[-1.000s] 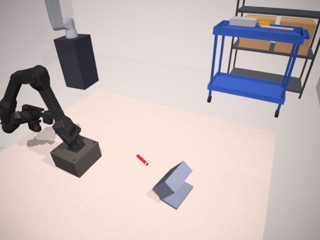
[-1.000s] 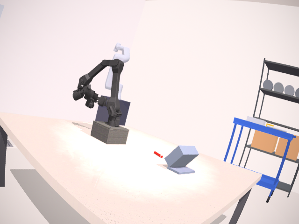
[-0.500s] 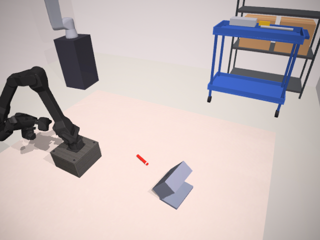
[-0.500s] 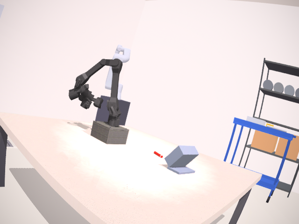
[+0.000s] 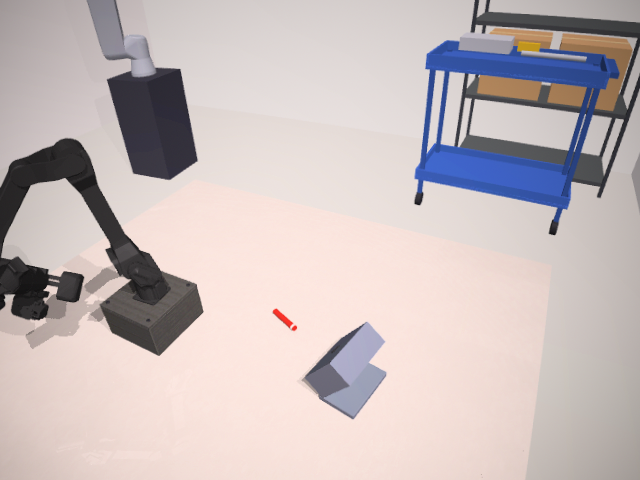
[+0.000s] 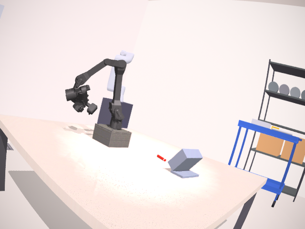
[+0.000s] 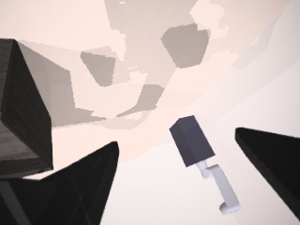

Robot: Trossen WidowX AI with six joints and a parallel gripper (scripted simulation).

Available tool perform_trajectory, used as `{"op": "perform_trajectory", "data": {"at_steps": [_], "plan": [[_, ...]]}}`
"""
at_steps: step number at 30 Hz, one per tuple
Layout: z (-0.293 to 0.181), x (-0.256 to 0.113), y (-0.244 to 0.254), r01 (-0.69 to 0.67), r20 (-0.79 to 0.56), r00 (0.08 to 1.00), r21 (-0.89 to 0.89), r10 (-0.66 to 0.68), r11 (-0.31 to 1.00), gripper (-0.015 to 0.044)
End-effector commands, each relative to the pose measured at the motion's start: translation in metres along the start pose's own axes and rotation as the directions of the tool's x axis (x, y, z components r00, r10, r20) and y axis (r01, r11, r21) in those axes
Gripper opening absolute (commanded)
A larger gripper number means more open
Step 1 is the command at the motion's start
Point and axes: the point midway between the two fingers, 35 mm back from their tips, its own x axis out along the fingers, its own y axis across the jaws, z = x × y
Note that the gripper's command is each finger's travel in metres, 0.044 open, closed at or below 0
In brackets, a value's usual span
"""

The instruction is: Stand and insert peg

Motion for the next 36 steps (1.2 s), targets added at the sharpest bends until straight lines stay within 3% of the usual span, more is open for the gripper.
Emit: {"op": "perform_trajectory", "data": {"at_steps": [1, 11, 20, 29, 36], "plan": [[0.026, -0.026, 0.008, 0.066, 0.087, 0.994, 0.013, -0.067, 0.998, 0.0440], [0.095, -0.109, 0.067, 0.227, 0.372, 0.905, -0.010, -0.207, 0.974, 0.0440], [0.125, -0.162, 0.155, 0.275, 0.581, 0.790, -0.050, -0.196, 0.960, 0.0440], [0.116, -0.190, 0.273, 0.275, 0.721, 0.689, -0.166, -0.074, 0.947, 0.0440], [0.076, -0.189, 0.375, 0.316, 0.789, 0.612, -0.303, 0.051, 0.899, 0.0440]]}}
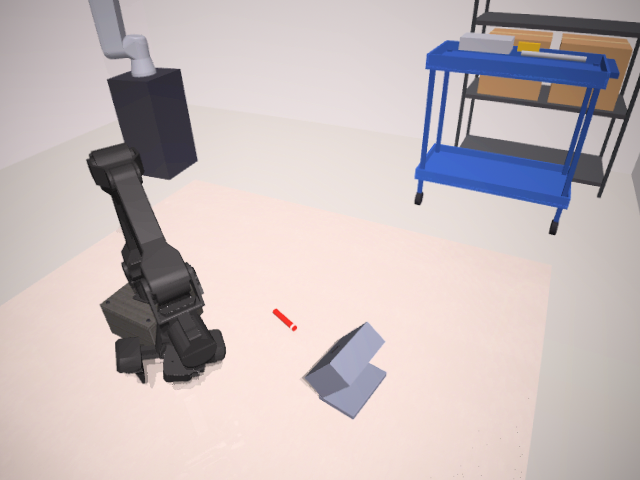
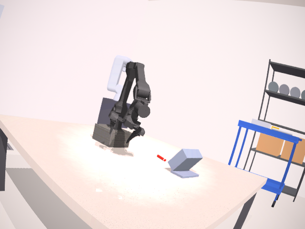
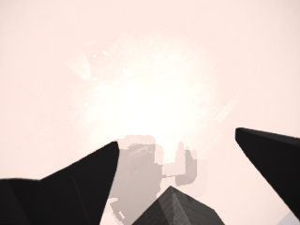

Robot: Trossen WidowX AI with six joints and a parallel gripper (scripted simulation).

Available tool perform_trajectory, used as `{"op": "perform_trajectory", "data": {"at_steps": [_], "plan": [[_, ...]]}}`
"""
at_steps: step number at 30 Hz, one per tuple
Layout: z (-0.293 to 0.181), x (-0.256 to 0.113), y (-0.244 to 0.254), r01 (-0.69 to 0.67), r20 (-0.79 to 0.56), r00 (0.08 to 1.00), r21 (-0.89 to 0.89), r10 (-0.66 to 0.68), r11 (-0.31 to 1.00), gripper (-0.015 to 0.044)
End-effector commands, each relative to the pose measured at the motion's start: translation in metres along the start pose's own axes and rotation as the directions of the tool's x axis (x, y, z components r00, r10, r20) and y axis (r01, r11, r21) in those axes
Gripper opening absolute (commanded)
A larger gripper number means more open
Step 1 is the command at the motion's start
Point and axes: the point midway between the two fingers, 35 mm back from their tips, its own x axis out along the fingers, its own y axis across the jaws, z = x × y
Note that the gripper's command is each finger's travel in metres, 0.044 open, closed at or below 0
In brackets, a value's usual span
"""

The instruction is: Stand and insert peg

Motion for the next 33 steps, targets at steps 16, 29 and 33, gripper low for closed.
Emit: {"op": "perform_trajectory", "data": {"at_steps": [16, 29, 33], "plan": [[-0.113, -0.059, 0.263, -0.249, 0.079, 0.955, -0.309, 0.285, 0.918, 0.0440], [-0.121, -0.051, 0.275, -0.257, 0.073, 0.953, -0.320, 0.294, 0.912, 0.0440], [-0.120, -0.045, 0.277, -0.257, 0.073, 0.953, -0.320, 0.294, 0.912, 0.0440]]}}
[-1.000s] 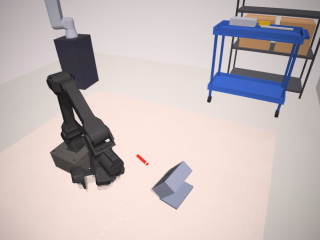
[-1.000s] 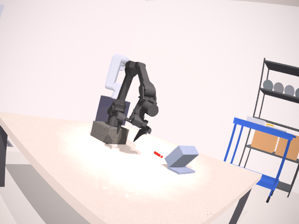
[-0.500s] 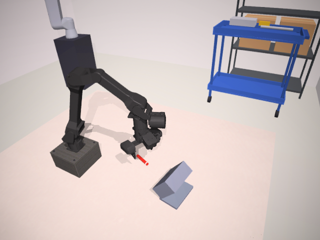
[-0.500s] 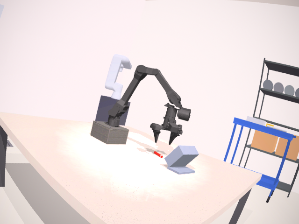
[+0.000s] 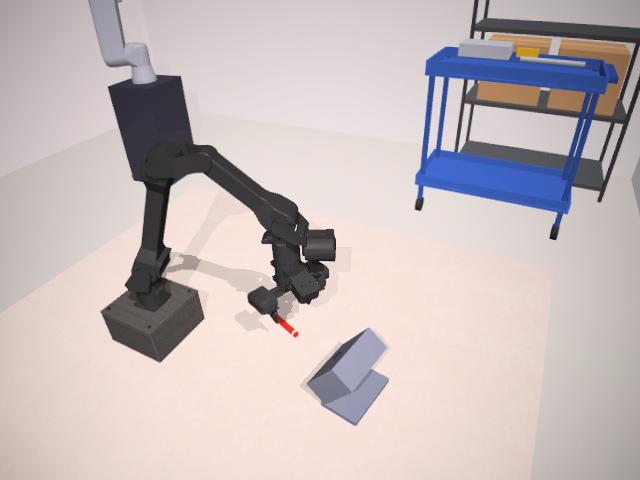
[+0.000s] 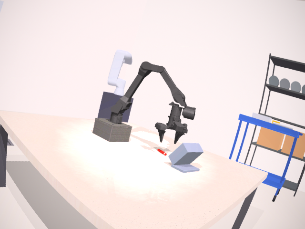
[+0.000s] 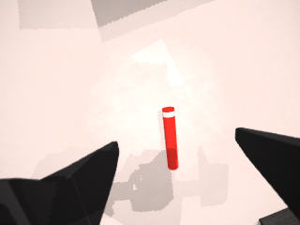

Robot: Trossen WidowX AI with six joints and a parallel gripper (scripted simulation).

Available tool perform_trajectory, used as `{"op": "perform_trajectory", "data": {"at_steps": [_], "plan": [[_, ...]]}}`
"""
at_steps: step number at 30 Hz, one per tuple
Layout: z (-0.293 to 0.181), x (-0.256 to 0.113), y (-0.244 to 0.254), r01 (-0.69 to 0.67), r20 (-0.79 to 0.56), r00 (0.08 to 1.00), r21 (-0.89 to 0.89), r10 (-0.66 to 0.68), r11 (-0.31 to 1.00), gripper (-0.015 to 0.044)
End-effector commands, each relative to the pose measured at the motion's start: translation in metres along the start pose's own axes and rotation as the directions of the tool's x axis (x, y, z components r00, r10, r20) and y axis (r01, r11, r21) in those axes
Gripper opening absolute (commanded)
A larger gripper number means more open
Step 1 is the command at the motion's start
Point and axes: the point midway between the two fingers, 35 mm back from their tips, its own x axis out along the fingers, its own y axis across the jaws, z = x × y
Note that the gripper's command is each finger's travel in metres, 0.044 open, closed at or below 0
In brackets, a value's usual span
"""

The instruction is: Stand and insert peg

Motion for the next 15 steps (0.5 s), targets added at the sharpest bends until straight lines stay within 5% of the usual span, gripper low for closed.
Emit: {"op": "perform_trajectory", "data": {"at_steps": [1, 15], "plan": [[-0.001, 0.008, 0.000, 0.003, -0.009, 1.000, 0.006, -0.003, 1.000, 0.0440], [-0.001, 0.031, 0.000, 0.003, -0.009, 1.000, 0.006, -0.003, 1.000, 0.0440]]}}
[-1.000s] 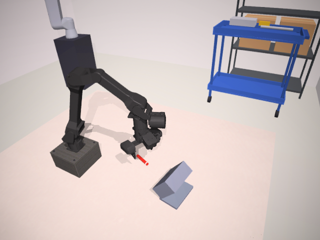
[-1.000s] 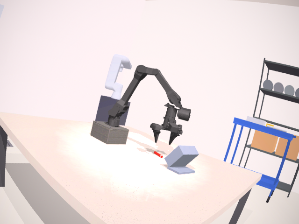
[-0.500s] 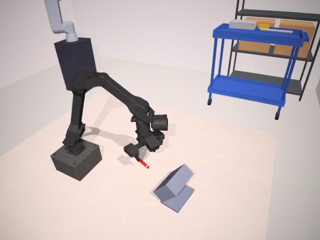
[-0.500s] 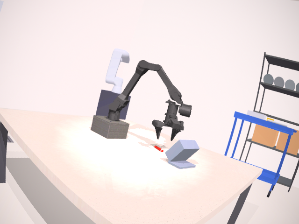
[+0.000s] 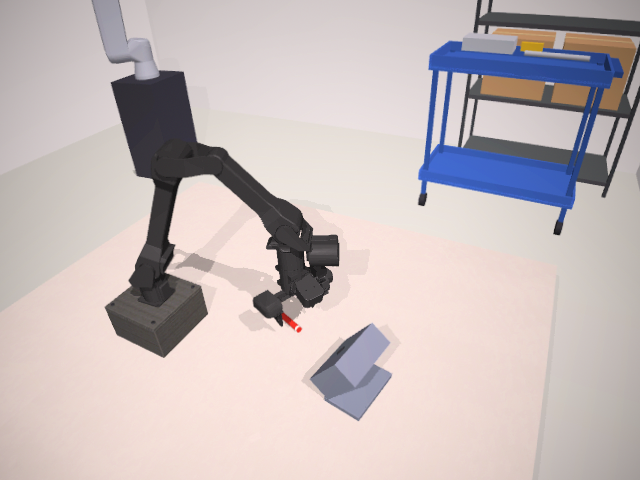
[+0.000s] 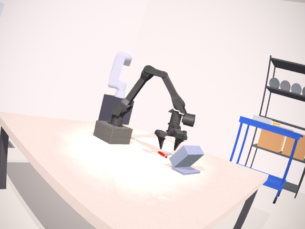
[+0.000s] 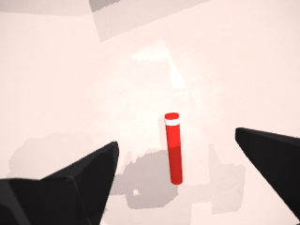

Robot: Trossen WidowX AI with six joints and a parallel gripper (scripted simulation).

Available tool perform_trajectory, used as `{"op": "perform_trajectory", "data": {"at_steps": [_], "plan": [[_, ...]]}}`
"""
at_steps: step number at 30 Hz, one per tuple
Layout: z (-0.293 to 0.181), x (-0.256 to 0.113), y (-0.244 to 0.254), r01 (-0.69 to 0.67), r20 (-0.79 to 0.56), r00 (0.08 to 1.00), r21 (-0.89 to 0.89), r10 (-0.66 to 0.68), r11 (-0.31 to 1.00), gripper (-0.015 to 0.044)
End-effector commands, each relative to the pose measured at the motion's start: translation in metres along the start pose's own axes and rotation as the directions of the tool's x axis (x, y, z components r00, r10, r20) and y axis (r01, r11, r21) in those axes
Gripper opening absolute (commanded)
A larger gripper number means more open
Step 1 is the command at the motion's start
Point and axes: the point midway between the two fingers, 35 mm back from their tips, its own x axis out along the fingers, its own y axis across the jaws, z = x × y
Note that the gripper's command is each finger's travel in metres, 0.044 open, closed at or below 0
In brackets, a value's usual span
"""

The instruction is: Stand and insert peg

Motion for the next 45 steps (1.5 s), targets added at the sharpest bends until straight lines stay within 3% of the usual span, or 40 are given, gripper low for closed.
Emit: {"op": "perform_trajectory", "data": {"at_steps": [1, 23, 35, 45], "plan": [[-0.002, 0.008, 0.000, 0.002, -0.009, 1.000, 0.006, -0.002, 1.000, 0.0440], [-0.004, 0.040, -0.002, 0.003, -0.009, 1.000, 0.006, -0.003, 1.000, 0.0440], [-0.004, 0.040, -0.002, 0.003, -0.009, 1.000, 0.006, -0.003, 1.000, 0.0125], [-0.004, 0.040, -0.002, 0.003, -0.009, 1.000, 0.006, -0.003, 1.000, 0.0097]]}}
